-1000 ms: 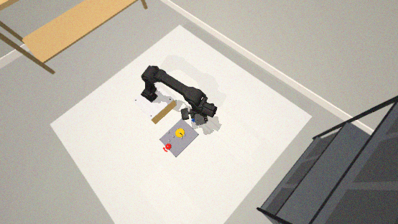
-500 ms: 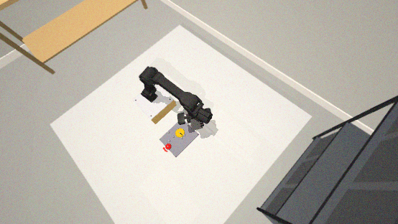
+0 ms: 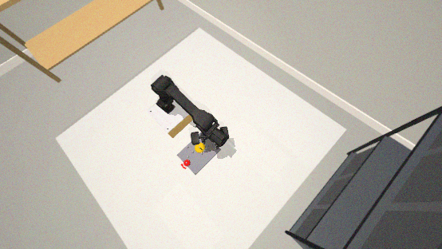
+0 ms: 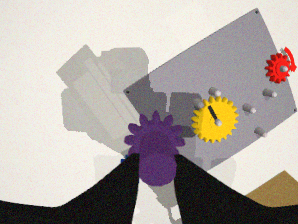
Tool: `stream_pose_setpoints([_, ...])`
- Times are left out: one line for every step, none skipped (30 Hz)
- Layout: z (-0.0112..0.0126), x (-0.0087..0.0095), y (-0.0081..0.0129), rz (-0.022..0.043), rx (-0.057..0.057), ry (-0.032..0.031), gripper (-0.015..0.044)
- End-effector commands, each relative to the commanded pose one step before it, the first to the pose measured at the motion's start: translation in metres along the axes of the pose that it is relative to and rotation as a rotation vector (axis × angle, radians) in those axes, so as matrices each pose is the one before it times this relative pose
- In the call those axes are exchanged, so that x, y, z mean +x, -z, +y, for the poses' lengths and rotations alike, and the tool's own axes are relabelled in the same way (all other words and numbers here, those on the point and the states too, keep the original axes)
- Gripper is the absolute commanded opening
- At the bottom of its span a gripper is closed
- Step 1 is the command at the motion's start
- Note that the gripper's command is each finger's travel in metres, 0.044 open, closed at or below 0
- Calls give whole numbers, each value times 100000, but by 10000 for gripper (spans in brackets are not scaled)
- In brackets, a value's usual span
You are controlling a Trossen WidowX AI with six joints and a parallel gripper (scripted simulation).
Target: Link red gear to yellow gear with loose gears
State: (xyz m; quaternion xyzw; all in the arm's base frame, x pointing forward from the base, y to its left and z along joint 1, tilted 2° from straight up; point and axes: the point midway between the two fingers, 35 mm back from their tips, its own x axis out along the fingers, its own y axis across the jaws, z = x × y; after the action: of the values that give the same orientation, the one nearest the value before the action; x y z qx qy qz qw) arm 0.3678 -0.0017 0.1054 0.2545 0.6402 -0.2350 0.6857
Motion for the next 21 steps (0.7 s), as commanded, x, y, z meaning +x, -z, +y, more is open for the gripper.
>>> stream_pose_setpoints([-1058, 210, -426, -226, -96, -652, 0])
stream_pose_setpoints([-253, 100, -113, -10, -2, 29, 0])
stream_pose_setpoints([-253, 100, -110, -10, -2, 29, 0])
stream_pose_setpoints([-254, 100, -108, -10, -2, 29, 0])
stream_pose_setpoints([-255, 100, -105, -9, -2, 28, 0])
stream_pose_setpoints([-256, 100, -103, -9, -2, 28, 0])
stream_pose_setpoints([-256, 100, -100, -9, -2, 28, 0])
stream_pose_setpoints([-257, 100, -97, -9, -1, 28, 0])
stream_pose_setpoints([-258, 100, -95, -9, -1, 28, 0])
stream_pose_setpoints([-258, 99, -92, -9, -1, 28, 0])
stream_pose_setpoints([-259, 99, -89, -8, -1, 28, 0])
stream_pose_setpoints([-260, 99, -87, -8, -1, 28, 0])
stream_pose_setpoints([-260, 99, -84, -8, -1, 27, 0])
stream_pose_setpoints([-261, 99, -82, -8, -1, 27, 0])
stream_pose_setpoints([-261, 99, -79, -8, -1, 27, 0])
stream_pose_setpoints([-262, 99, -76, -8, -1, 27, 0])
stream_pose_setpoints([-262, 99, -74, -7, -1, 27, 0])
stream_pose_setpoints([-262, 98, -71, -7, -1, 27, 0])
stream_pose_setpoints([-263, 98, -68, -7, -1, 27, 0])
stream_pose_setpoints([-263, 98, -66, -7, -1, 26, 0])
stream_pose_setpoints([-263, 98, -63, -7, -1, 26, 0])
